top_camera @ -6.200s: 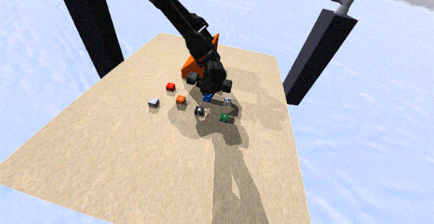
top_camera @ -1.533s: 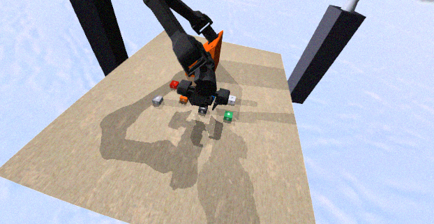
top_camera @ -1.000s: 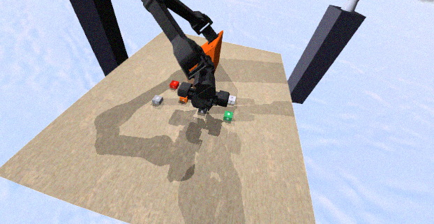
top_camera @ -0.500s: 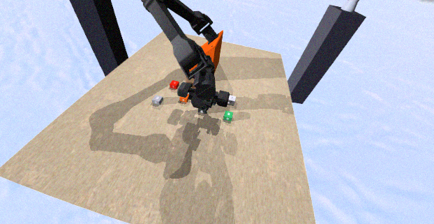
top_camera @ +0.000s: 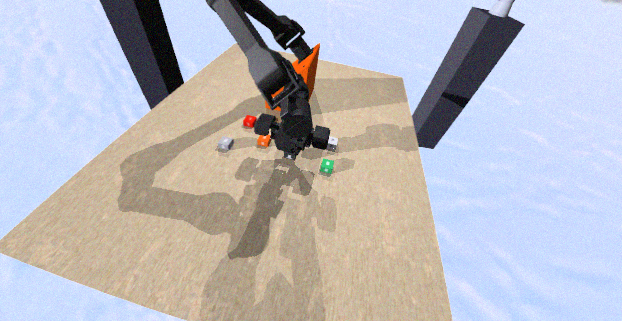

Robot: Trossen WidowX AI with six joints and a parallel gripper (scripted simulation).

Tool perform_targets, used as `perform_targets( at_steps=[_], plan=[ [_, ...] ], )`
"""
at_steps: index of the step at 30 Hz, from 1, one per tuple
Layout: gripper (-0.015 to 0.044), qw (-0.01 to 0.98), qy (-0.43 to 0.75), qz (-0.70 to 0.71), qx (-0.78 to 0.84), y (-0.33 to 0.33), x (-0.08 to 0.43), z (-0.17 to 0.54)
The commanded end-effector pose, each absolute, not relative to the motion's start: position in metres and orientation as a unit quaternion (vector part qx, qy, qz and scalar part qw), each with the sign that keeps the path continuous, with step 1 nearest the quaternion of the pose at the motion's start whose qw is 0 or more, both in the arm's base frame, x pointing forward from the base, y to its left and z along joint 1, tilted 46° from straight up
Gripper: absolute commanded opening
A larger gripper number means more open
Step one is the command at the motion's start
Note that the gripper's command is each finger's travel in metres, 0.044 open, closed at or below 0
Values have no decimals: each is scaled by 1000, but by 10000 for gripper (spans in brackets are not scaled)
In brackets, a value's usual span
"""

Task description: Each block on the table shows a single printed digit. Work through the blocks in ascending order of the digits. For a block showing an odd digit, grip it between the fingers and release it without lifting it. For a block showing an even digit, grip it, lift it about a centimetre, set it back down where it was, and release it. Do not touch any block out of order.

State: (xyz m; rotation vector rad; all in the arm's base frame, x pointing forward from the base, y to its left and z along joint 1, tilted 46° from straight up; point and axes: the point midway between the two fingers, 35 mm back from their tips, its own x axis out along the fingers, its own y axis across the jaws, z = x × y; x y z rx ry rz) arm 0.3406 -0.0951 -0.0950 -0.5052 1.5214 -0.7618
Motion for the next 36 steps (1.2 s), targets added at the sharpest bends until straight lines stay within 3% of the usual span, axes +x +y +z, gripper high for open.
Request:
perform_targets(
  at_steps=[1, 30, 36],
  plan=[
    [120, 632, 665, -335, -218, -95, 341, -94],
    [120, 631, 665, -335, -218, -106, 339, -104],
    [277, 631, 665, -335, -218, -106, 339, -104]
  ],
)
